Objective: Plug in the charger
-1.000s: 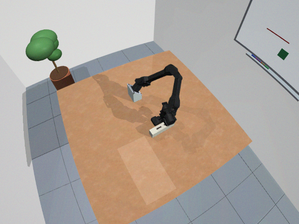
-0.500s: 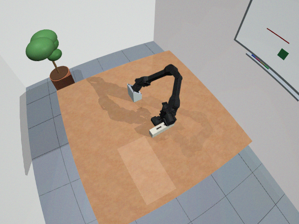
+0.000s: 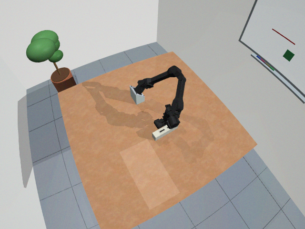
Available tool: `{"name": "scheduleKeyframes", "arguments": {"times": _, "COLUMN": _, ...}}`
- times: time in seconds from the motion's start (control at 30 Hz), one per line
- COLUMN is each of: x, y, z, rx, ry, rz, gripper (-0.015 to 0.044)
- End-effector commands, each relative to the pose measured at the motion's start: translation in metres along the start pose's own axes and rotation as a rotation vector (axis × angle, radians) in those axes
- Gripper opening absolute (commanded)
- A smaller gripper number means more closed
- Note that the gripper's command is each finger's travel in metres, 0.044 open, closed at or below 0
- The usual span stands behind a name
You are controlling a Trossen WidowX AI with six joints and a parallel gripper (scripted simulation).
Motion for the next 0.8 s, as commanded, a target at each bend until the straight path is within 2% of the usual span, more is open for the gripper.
{"name": "scheduleKeyframes", "arguments": {"times": 0.0, "x": -0.0020, "y": -0.0061, "z": 0.0021, "rx": -0.023, "ry": -0.003, "rz": -0.023, "gripper": 0.0000}}
{"name": "scheduleKeyframes", "arguments": {"times": 0.77, "x": -0.0040, "y": -0.0061, "z": 0.0023, "rx": -0.023, "ry": -0.003, "rz": -0.023, "gripper": 0.0000}}
Point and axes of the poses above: the point midway between the two fingers, 35 mm back from their tips, its own x axis out along the fingers, its own z axis across the jaws, y = z × x, the point moved 7 cm from there along -x, back along the fingers, and after that the axes turned 4 degrees about x, right-handed, at the moved point
